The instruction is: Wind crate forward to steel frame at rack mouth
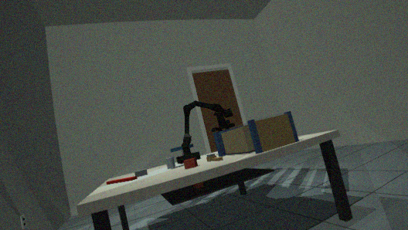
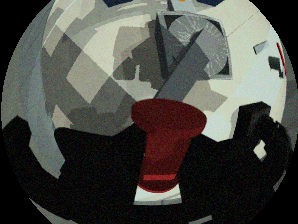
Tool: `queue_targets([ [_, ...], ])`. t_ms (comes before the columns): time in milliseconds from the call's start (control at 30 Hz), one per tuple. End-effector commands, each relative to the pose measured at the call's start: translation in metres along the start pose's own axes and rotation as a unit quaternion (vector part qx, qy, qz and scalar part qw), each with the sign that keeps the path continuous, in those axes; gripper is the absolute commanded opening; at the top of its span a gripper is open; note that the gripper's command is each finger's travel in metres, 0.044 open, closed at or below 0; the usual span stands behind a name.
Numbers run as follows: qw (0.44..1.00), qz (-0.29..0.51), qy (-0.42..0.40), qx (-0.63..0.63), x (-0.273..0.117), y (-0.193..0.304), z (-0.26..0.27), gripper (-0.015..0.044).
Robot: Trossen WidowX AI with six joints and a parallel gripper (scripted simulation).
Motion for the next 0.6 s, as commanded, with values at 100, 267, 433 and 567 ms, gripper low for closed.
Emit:
queue_targets([
  [100,1.0,0.006,0.012,-0.001,-0.002,0.006,-0.017,0.0],
  [267,1.0,0.006,0.012,-0.001,-0.002,0.007,-0.025,0.0],
  [433,1.0,0.006,0.013,-0.001,-0.002,0.007,-0.032,0.0],
  [567,1.0,0.006,0.013,-0.001,-0.002,0.007,-0.038,0.0],
])
Point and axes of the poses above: the point midway between the two fingers, 35 mm back from their tips, its own x axis out along the fingers, its own z axis across the jaws, y = z × x, the point moved 8 cm from there along -x, back along the fingers, and after that the axes turned 5 degrees about x, right-handed, at the moved point
